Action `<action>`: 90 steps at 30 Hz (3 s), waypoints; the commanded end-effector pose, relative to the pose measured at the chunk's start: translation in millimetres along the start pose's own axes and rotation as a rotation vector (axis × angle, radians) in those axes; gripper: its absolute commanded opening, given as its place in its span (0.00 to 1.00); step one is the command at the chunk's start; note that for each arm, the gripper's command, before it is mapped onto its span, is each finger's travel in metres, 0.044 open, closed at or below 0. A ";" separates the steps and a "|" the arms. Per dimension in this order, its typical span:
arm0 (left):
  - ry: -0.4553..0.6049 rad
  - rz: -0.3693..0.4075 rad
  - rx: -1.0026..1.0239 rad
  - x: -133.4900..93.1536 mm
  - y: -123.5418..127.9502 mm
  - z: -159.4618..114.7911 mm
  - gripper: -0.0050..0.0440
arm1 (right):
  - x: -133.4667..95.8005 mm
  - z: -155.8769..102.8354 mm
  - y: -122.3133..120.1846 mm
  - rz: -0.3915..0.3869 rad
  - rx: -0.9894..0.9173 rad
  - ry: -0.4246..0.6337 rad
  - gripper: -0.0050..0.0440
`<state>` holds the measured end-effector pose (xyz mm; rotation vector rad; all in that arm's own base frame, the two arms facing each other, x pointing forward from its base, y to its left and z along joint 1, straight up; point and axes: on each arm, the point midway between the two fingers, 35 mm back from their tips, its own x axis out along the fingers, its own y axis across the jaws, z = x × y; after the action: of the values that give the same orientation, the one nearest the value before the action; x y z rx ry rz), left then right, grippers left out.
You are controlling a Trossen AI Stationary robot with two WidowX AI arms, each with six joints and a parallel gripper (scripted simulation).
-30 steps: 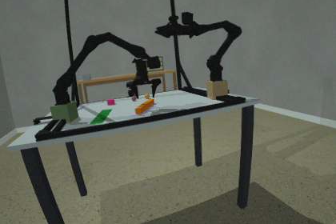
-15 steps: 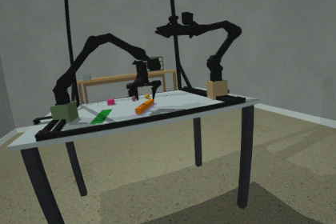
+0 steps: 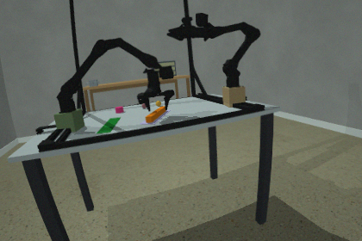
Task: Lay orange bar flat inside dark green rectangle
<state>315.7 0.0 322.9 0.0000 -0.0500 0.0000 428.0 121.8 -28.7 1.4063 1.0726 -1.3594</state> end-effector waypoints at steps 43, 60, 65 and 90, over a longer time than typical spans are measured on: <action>0.000 0.000 0.000 0.0 0.0 0.0 1.00 | 21.5 2.8 -5.7 -0.025 0.002 -0.014 0.35; 0.000 0.000 0.000 0.0 0.0 0.0 1.00 | -34.2 2.0 -3.3 -0.025 0.001 -0.014 0.10; 0.000 0.000 0.000 0.0 0.0 0.0 1.00 | -34.2 2.0 -3.3 -0.025 0.001 -0.014 0.10; 0.000 0.000 0.000 0.0 0.0 0.0 1.00 | -50.7 33.8 -40.9 -0.026 -0.082 -0.013 0.10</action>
<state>315.7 0.0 322.9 0.0000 -0.0500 0.0000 384.3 101.7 13.2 1.3231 1.1299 -1.3458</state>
